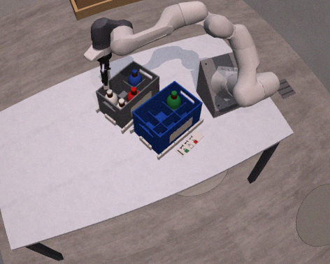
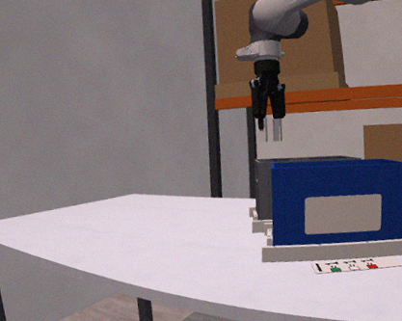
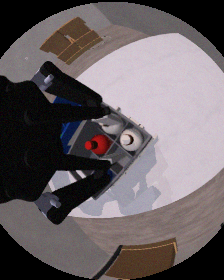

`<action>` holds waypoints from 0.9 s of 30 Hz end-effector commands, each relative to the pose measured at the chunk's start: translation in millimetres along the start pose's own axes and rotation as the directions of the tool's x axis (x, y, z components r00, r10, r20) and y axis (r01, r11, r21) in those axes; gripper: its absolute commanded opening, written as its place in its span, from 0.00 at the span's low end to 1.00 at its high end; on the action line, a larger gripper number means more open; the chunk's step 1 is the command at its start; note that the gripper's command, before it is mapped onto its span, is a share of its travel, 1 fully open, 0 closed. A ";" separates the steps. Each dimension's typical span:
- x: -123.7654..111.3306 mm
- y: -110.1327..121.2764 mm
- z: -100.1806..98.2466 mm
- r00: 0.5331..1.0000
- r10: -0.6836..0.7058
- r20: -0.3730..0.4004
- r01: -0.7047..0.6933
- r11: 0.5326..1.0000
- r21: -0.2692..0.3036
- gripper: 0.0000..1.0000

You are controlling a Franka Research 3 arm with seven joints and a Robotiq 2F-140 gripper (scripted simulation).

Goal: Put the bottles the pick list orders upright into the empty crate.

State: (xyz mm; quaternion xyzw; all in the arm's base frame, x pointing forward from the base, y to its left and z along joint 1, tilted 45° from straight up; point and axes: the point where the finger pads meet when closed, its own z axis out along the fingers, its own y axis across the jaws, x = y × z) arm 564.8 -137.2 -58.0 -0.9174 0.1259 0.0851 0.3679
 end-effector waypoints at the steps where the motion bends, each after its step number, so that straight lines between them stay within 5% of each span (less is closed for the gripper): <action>1: -0.2 1.3 1.0 1.000 -0.024 0.018 0.024 1.000 0.004 0.38; 27: -0.7 1.3 25.0 1.000 -0.024 0.018 0.024 1.000 0.004 0.38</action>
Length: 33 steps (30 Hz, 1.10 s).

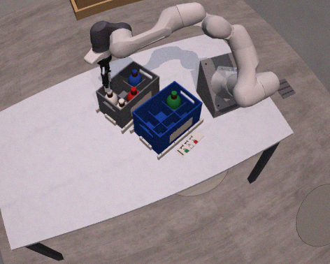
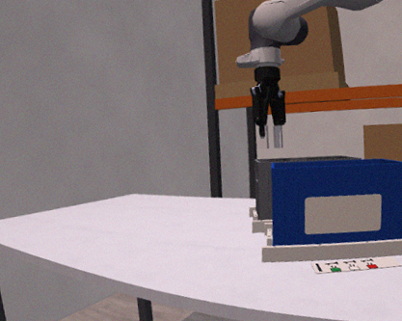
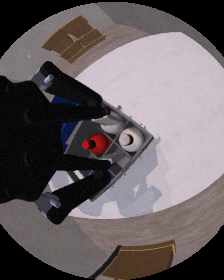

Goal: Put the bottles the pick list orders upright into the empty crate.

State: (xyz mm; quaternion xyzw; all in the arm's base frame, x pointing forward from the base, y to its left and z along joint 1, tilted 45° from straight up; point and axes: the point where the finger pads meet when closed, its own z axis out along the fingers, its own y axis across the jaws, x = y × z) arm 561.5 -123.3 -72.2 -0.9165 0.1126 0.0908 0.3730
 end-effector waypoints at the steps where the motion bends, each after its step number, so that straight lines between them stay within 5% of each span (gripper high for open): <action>1: 1.3 0.8 6.2 1.000 -0.003 -0.003 0.003 1.000 -0.003 0.38; 33: 1.5 0.9 43.6 1.000 -0.003 -0.003 0.003 1.000 -0.003 0.38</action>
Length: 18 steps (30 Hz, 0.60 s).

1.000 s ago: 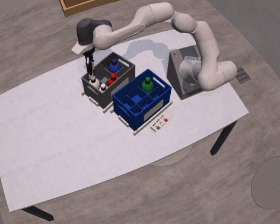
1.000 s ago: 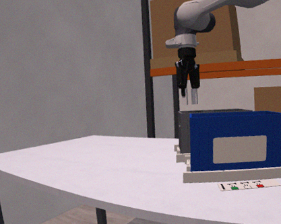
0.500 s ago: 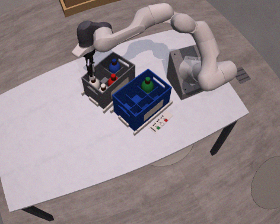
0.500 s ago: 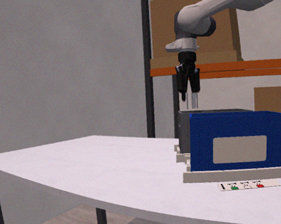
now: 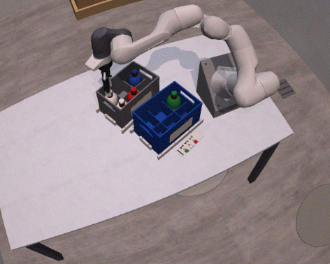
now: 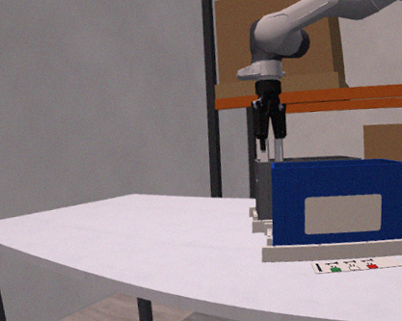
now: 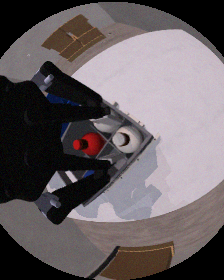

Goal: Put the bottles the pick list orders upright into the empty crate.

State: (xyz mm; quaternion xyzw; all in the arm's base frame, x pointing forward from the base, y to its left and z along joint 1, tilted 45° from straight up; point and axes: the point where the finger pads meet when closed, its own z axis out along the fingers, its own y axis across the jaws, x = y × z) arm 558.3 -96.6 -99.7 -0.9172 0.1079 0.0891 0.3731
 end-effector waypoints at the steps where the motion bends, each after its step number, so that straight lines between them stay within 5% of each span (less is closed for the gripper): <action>1: 1.4 0.4 6.4 1.000 0.007 -0.004 -0.007 1.000 -0.002 0.38; 18: 1.4 0.4 26.4 1.000 0.007 -0.004 -0.007 1.000 -0.002 0.38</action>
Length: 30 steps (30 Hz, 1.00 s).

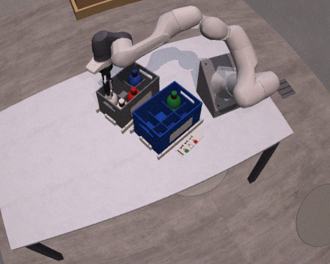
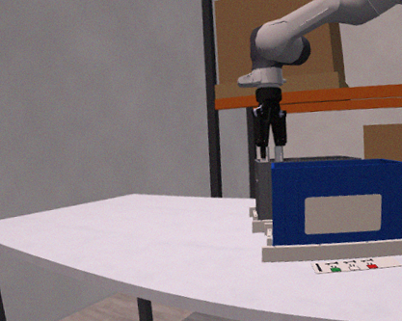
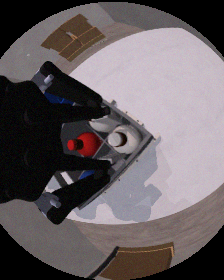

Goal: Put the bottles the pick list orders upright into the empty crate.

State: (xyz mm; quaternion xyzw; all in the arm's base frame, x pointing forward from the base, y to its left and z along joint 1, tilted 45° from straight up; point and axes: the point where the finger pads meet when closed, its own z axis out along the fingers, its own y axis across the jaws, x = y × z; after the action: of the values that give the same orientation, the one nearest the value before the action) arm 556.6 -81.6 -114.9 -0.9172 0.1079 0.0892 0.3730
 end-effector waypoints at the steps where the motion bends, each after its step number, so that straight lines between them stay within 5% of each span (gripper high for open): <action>1: 1.3 0.3 6.4 1.000 0.007 -0.004 -0.007 1.000 -0.002 0.38; 17: 1.3 0.3 7.0 1.000 0.007 -0.004 -0.007 1.000 -0.002 0.38; 18: 1.3 0.3 4.8 1.000 0.007 -0.004 -0.007 1.000 -0.002 0.00; 30: 1.3 0.3 4.8 1.000 0.007 -0.004 -0.007 1.000 -0.002 0.00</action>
State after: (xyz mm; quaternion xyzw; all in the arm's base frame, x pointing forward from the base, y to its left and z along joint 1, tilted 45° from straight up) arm 557.5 -78.1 -119.1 -0.9174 0.1092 0.0876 0.3725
